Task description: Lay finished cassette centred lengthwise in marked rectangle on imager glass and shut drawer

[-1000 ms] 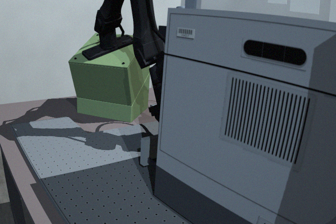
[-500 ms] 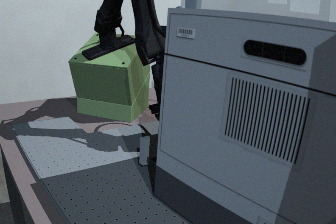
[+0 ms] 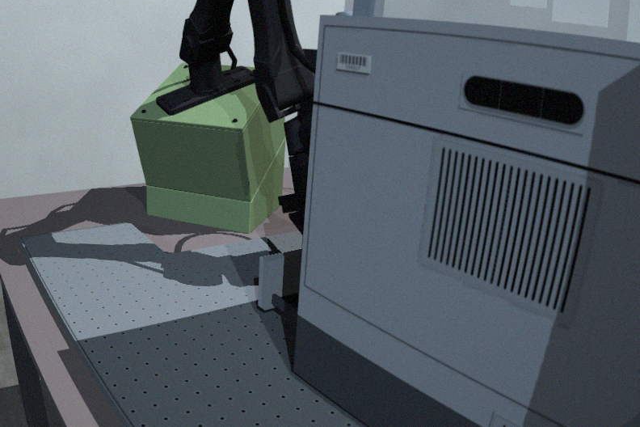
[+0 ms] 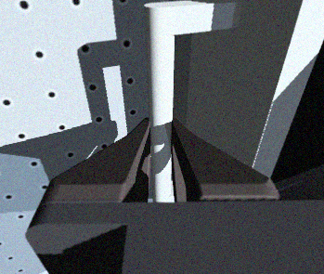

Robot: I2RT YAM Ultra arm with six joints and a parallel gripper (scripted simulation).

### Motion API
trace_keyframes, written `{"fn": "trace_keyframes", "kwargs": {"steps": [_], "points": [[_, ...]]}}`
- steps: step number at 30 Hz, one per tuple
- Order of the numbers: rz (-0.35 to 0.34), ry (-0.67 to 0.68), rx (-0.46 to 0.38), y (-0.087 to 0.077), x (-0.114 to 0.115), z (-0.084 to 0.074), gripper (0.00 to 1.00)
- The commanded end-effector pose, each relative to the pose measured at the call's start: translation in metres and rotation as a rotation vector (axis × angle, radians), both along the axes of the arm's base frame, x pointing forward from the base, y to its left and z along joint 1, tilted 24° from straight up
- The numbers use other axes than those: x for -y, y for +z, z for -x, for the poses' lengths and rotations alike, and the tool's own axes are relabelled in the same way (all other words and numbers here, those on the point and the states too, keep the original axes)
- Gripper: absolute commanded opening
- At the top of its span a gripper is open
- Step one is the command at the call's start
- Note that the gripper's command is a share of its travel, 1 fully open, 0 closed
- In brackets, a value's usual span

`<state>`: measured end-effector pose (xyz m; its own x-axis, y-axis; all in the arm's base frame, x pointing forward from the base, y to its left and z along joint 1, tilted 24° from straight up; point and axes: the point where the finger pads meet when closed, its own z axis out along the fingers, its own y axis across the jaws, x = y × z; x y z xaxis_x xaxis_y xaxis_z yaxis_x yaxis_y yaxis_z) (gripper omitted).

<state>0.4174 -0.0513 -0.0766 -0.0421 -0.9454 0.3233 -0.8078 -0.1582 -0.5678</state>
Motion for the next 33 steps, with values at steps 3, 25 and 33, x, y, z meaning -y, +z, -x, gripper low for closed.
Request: {"fn": "trace_keyframes", "kwargs": {"steps": [3, 25, 33], "points": [[0.001, -0.016, -0.046, -0.006, 0.001, 0.024, 0.0], [-0.005, -0.015, -0.065, -0.017, 0.001, 0.044, 0.0], [-0.005, -0.015, -0.065, -0.017, 0.001, 0.044, 0.0]]}}
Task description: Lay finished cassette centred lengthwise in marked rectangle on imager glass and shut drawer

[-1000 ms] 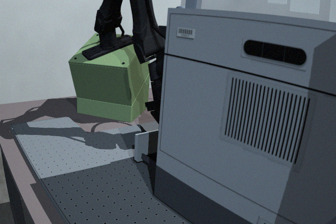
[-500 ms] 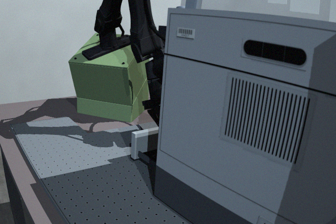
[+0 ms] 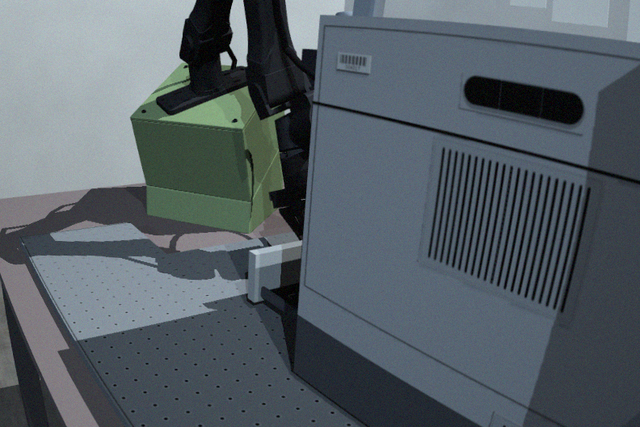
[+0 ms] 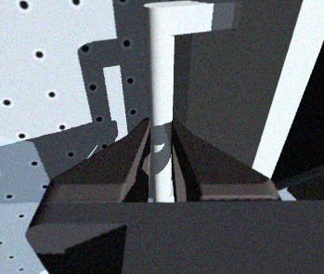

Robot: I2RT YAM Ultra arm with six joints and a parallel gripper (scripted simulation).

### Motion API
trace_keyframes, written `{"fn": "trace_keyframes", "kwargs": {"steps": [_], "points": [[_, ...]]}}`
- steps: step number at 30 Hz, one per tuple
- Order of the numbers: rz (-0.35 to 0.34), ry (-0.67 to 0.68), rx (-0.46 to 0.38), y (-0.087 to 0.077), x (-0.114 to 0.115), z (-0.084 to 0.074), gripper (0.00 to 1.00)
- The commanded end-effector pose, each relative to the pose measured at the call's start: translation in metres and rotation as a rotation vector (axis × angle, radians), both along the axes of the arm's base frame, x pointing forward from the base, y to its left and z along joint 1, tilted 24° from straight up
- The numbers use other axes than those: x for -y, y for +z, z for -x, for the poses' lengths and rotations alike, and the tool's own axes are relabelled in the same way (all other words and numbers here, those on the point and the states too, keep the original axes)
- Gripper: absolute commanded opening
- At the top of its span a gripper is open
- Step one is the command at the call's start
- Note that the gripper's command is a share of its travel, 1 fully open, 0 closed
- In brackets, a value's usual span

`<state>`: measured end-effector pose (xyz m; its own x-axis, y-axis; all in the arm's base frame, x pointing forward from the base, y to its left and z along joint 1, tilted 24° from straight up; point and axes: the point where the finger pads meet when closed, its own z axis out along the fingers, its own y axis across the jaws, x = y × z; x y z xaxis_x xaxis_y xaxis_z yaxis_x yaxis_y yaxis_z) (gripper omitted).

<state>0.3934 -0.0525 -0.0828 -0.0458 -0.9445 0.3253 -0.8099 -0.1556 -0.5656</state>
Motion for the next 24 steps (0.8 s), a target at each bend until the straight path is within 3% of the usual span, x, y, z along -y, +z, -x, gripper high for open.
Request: {"fn": "trace_keyframes", "kwargs": {"steps": [1, 23, 24], "points": [[-0.007, -0.01, -0.062, -0.011, 0.0, 0.02, 0.0], [-0.007, -0.01, -0.062, -0.011, 0.0, 0.02, 0.0], [-0.002, -0.016, -0.029, 0.007, -0.002, -0.002, 0.0]]}}
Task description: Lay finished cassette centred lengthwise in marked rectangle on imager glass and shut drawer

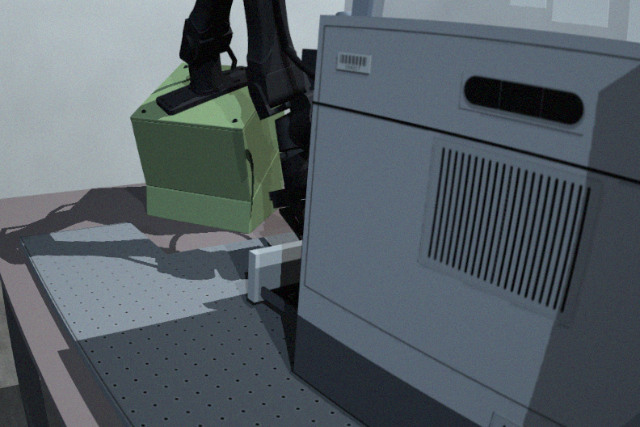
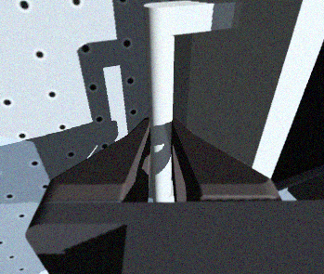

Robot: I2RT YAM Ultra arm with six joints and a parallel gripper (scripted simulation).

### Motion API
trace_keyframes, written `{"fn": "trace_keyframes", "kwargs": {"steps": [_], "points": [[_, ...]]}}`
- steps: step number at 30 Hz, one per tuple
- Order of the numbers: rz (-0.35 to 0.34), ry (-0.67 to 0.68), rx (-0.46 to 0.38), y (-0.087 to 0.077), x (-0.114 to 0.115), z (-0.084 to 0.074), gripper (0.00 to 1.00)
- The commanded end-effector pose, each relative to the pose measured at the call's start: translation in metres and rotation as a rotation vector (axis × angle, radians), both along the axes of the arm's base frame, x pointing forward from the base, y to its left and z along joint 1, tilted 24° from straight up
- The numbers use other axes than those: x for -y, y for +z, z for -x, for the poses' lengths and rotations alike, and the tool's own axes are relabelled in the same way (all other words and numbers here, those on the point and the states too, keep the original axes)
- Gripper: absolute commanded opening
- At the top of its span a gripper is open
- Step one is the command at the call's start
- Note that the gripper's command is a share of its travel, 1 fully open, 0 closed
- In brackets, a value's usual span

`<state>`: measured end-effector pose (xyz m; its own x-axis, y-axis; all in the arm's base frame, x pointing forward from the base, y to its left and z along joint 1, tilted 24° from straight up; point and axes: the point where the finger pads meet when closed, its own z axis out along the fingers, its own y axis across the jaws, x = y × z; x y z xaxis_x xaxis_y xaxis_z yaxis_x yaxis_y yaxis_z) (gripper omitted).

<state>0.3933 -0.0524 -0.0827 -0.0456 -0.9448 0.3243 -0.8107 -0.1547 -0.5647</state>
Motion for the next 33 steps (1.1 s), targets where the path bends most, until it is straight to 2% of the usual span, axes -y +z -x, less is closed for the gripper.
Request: {"fn": "trace_keyframes", "kwargs": {"steps": [1, 4, 7, 8, 33], "points": [[-0.001, -0.015, -0.028, 0.007, -0.002, -0.002, 0.0], [-0.003, -0.027, -0.072, 0.006, -0.003, 0.0, 0.0], [-0.003, -0.028, -0.073, 0.005, -0.003, 0.004, 0.0], [-0.002, -0.03, -0.116, -0.005, -0.002, 0.024, 0.0], [-0.007, -0.041, -0.125, -0.016, 0.004, 0.056, 0.0]]}}
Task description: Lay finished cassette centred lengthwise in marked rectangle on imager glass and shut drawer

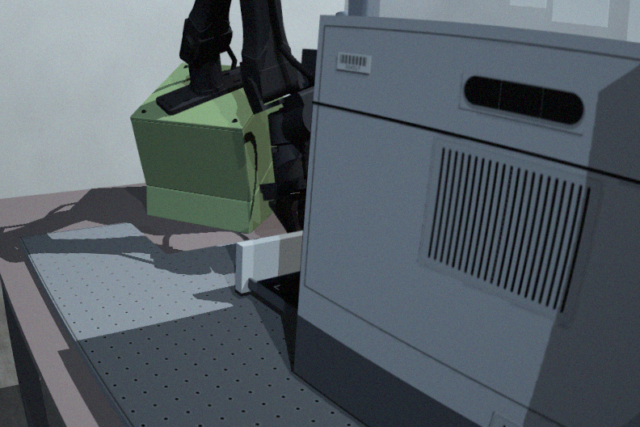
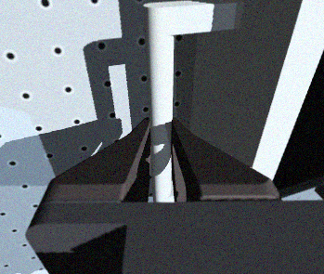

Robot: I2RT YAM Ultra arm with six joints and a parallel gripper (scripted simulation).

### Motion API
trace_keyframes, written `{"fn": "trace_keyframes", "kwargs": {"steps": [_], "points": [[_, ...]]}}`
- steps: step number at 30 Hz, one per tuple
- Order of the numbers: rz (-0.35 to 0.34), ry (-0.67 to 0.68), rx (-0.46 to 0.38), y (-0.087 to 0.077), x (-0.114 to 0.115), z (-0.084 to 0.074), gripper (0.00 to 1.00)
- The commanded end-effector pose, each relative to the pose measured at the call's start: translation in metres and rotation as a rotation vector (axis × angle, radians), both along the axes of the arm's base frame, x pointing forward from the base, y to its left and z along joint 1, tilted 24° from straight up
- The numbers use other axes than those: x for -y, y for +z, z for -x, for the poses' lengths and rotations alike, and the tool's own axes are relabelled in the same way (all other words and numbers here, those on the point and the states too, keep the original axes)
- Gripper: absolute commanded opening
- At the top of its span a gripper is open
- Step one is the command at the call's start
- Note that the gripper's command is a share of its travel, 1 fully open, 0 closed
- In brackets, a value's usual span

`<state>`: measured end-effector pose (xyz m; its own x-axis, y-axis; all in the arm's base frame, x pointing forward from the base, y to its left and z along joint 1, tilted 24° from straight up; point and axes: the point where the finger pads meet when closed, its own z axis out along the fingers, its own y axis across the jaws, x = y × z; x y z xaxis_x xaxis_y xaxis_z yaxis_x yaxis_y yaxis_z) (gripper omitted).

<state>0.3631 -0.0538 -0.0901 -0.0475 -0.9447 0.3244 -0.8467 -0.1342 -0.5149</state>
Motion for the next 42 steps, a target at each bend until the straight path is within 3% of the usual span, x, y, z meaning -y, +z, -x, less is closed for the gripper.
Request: {"fn": "trace_keyframes", "kwargs": {"steps": [1, 9, 42], "points": [[-0.005, -0.019, -0.065, -0.0093, 0.0026, 0.0277, 0.0], [-0.008, -0.016, -0.07, -0.0127, 0.0021, 0.0364, 0.0], [-0.006, -0.016, -0.071, -0.0129, 0.0021, 0.0366, 0.0]]}}
